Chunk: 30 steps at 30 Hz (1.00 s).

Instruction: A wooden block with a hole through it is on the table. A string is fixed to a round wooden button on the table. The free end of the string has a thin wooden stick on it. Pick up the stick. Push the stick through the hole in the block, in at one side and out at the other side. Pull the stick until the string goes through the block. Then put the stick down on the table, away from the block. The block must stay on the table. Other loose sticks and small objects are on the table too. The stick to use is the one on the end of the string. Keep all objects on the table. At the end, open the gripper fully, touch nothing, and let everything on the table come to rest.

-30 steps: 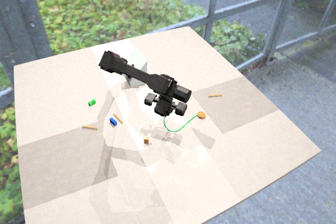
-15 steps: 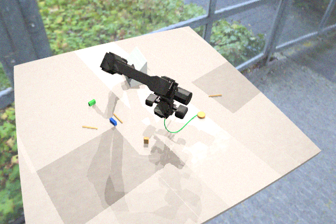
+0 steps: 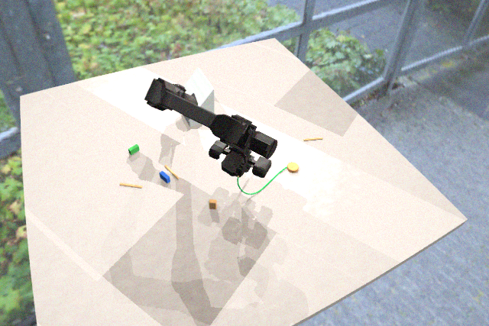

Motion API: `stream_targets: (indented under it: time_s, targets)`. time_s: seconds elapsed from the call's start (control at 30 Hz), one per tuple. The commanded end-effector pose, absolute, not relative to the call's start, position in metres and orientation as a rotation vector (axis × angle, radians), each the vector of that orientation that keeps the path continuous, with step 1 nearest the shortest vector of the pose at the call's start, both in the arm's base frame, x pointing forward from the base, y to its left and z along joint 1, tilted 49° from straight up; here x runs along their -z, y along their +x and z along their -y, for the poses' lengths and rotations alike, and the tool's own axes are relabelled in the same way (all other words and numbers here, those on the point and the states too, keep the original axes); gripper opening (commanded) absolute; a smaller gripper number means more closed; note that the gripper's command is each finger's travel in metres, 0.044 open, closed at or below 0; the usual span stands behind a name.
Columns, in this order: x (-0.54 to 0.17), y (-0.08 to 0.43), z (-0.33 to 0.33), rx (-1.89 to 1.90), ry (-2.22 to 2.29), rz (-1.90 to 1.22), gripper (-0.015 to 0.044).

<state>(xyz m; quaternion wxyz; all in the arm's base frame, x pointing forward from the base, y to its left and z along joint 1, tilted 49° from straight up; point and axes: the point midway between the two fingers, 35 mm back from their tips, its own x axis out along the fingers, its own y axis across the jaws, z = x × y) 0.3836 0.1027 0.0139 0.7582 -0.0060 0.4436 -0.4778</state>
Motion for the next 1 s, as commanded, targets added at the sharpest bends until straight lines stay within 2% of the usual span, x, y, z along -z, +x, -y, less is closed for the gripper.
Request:
stream_targets:
  time_s: [0.0,0.97]
  targets:
    - [-0.018,0.389,-0.102,1.037,-0.016,-0.963,0.0000]
    - [-0.042,0.413,-0.085,1.039,-0.017,-0.958,0.0000]
